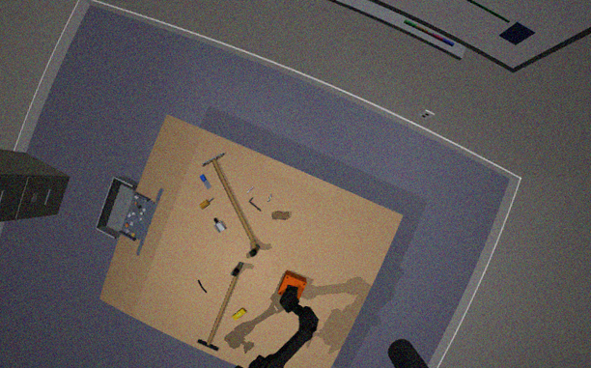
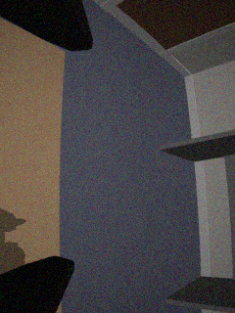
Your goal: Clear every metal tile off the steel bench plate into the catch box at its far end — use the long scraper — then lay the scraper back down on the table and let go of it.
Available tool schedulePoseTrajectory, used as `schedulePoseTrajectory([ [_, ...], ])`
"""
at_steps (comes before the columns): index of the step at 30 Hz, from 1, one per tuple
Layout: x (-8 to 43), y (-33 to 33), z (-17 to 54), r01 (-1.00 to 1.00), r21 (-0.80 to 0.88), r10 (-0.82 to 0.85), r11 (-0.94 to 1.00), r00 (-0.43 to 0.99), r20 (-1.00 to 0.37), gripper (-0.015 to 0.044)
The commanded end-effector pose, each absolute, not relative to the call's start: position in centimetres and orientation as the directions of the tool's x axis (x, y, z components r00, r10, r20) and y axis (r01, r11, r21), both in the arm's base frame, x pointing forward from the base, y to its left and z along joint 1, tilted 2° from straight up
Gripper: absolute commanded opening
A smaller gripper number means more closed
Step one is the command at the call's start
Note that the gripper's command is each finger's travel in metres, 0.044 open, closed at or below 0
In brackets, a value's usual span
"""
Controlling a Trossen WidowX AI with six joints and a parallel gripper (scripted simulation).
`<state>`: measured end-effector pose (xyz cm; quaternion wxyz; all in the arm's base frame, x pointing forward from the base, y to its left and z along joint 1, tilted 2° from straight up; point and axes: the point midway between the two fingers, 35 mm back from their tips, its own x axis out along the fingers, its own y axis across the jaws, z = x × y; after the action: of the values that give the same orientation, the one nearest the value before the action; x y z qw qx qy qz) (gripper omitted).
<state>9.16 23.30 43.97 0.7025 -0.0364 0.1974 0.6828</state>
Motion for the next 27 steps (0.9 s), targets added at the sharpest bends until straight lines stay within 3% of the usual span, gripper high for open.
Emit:
schedulePoseTrajectory([
  [1, 10.6, 22.5, 43.7, -0.967, 0.210, 0.943, 0.142, 0.067, -0.327, 0.0440],
  [27, 17.9, 16.8, 42.3, -0.825, 0.163, 0.819, 0.541, 0.472, -0.327, 0.0440],
])
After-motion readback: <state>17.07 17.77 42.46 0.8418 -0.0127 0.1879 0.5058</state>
